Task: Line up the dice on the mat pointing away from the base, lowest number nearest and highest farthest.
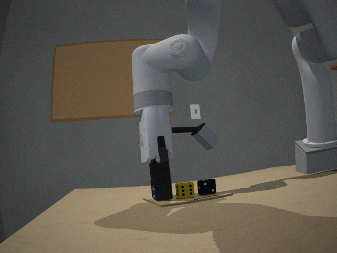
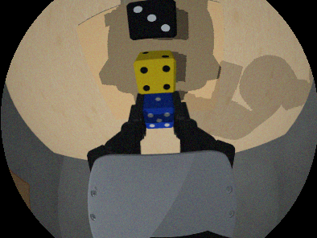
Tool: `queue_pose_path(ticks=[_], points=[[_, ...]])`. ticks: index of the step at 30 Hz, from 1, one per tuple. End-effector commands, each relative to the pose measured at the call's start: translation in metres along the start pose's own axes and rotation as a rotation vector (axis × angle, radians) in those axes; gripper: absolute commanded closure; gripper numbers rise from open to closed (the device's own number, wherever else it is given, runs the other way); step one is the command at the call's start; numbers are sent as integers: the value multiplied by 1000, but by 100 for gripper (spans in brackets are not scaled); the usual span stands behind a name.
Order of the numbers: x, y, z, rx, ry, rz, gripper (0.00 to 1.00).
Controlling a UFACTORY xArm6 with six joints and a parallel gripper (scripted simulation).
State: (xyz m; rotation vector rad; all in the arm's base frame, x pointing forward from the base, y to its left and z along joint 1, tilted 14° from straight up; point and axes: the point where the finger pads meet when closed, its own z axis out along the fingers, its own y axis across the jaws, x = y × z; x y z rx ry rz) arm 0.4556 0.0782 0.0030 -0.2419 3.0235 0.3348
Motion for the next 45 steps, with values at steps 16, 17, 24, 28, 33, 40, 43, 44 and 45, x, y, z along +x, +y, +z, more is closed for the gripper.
queue_pose_path(ticks=[16,17,24,28,33,40,43,44,45], points=[[-2,0,-1,0,-4,0,57],[-2,0,-1,0,-4,0,57],[-2,0,-1,0,-4,0,53],[-2,0,-1,0,-4,0,53],[-2,0,-3,0,-4,0,53],[-1,0,-15,0,-4,0,53],[-1,0,-28,0,-4,0,53],[-1,0,-33,0,-4,0,53],[-1,0,-39,0,-4,0,53]])
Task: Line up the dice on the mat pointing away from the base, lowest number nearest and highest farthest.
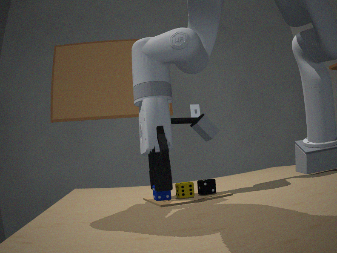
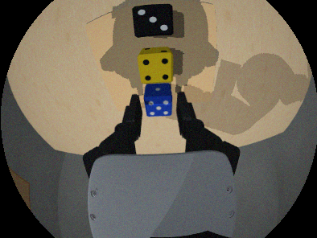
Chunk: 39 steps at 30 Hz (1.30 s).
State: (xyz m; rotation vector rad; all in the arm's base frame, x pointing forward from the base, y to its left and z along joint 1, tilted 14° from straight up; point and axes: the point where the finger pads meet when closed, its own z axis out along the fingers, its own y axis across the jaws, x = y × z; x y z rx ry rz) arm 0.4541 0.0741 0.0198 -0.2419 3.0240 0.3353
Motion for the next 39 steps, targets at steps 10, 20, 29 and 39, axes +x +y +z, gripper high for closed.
queue_pose_path(ticks=[10,20,29,39], points=[[-1,0,-62,1,-4,0,53],[-1,0,-74,1,-4,0,0],[-1,0,-74,1,-4,0,0],[-1,0,-74,1,-4,0,0]])
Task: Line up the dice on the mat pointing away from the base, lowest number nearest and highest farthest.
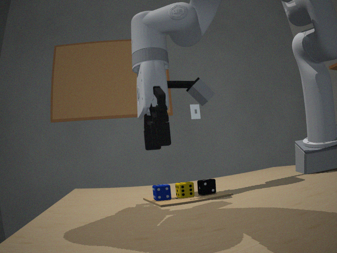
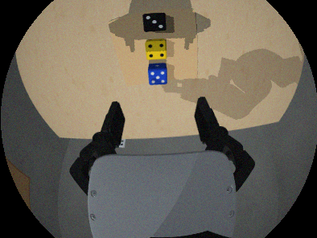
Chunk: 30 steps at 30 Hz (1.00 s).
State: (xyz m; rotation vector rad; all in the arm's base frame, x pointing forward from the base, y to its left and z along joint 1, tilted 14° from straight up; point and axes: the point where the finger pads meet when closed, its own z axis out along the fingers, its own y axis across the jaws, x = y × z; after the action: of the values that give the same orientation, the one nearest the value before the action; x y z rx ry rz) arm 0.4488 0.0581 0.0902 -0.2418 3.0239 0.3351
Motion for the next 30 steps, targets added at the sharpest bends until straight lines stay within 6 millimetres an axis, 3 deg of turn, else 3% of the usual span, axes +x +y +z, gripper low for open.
queue_pose_path(ticks=[1,8,20,30], points=[[-1,0,-2,1,-4,0,0],[-1,0,-9,1,-4,0,0],[-1,0,-63,1,-4,0,0],[-1,0,-84,1,-4,0,0]])
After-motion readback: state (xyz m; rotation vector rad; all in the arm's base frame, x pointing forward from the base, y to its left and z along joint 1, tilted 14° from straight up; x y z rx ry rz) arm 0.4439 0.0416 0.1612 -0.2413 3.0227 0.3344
